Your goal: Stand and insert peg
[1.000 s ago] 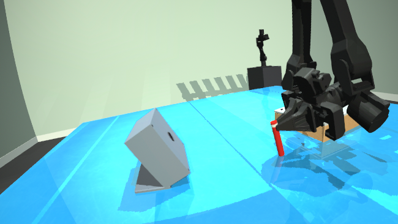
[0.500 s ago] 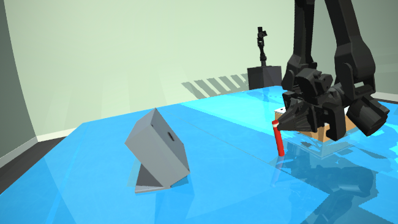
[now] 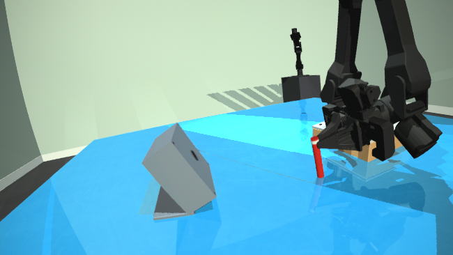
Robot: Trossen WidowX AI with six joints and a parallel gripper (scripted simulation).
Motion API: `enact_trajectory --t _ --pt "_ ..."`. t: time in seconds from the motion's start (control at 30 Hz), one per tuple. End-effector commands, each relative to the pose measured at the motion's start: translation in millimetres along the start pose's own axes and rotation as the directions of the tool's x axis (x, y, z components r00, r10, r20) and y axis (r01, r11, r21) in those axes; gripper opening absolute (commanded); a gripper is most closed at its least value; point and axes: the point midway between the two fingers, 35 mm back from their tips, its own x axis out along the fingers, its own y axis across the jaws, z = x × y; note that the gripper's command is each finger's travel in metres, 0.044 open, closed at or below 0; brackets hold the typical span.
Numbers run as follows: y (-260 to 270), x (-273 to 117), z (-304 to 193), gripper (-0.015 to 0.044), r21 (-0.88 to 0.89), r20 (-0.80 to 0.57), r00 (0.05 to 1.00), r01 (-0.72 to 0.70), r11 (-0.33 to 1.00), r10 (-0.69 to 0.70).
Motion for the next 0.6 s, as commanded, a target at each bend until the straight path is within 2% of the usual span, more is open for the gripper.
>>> enact_trajectory --t 0.0,0.57 --pt "-0.1 -1.0 -2.2 0.0049 0.0 -0.001 1.0 0.0 1.0 0.0" --pt "-0.1 -3.5 -3.6 0.0049 -0.009 0.021 1.0 -0.013 1.0 0.013"
